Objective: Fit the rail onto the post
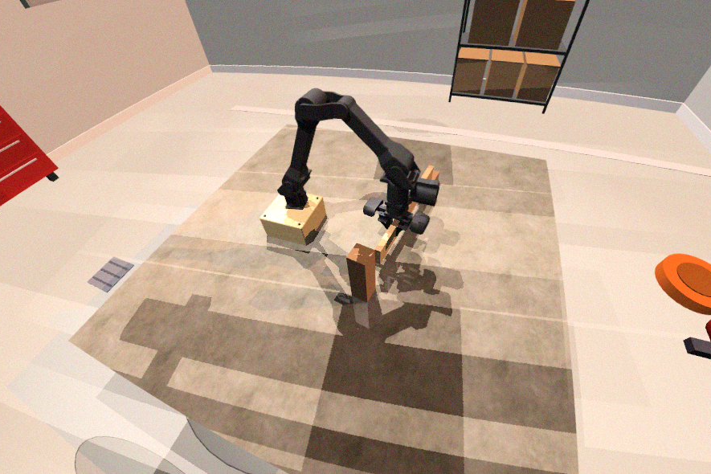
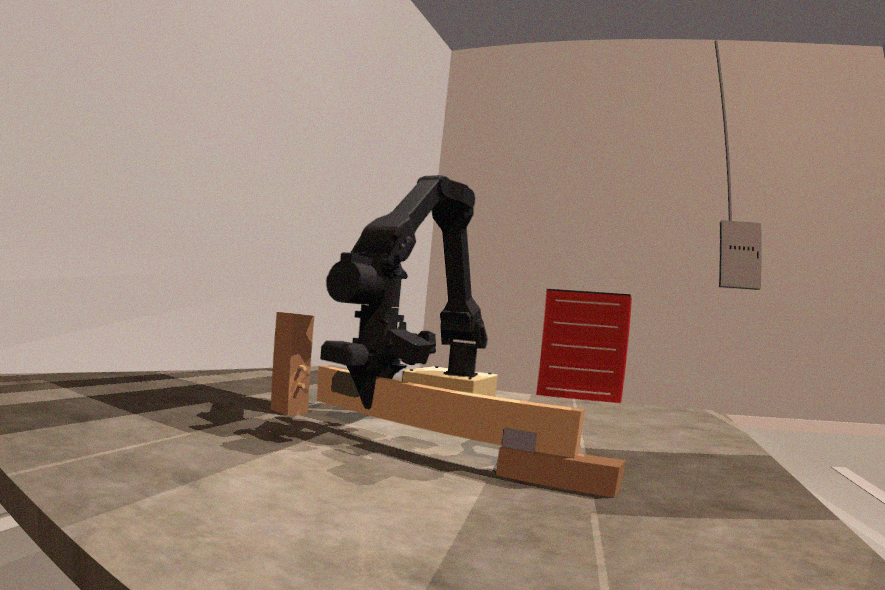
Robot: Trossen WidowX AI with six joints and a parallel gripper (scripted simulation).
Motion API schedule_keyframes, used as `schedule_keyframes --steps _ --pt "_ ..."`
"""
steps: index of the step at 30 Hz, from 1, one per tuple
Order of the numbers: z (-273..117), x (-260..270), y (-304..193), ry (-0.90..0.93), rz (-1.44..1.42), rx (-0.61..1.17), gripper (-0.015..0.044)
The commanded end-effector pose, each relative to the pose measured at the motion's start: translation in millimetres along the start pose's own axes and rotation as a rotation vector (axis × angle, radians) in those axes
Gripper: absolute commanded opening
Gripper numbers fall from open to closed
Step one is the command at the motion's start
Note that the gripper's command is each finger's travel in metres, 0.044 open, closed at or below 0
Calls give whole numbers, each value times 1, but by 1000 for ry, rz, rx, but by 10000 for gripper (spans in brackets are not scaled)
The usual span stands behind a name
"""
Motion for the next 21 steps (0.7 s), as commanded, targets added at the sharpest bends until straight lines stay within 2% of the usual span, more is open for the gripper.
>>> schedule_keyframes --steps 1,21 --pt "-4 -1 1 -14 2 -8 0" --pt "-1 0 1 -13 2 -8 0"
Point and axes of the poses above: the point midway between the two fingers, 35 mm back from their tips, its own z axis out along the fingers, its own x axis across the jaws, y = z × x, the point moved 3 cm from there along -z, back along the fingers, and after that the axes turned 4 degrees about -z, right-handed, at the moved point
